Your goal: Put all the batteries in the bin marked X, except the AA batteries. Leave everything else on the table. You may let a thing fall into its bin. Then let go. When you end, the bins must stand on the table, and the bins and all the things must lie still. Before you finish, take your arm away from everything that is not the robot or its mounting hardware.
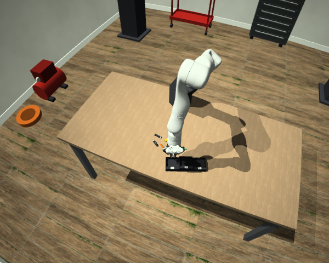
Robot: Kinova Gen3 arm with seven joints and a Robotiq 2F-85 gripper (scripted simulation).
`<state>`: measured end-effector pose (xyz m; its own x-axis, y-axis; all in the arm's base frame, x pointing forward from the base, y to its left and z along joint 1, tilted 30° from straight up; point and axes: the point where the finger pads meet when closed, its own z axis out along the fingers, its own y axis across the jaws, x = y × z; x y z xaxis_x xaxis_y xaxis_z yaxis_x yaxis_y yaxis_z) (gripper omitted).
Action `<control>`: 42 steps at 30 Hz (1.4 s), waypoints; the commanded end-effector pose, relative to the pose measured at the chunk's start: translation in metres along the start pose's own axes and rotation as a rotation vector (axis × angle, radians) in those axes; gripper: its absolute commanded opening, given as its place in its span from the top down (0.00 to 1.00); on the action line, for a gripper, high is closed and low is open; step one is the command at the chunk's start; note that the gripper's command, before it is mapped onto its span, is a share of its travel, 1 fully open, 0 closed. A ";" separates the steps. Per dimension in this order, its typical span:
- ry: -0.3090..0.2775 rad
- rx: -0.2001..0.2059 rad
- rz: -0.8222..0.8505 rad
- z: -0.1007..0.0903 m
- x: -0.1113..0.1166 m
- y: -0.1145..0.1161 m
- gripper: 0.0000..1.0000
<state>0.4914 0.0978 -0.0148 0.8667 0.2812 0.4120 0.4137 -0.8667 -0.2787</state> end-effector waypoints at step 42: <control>0.008 -0.004 -0.002 0.056 0.005 -0.075 0.91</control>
<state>0.4771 0.1910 -0.0272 0.8532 0.3115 0.4183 0.4437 -0.8551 -0.2683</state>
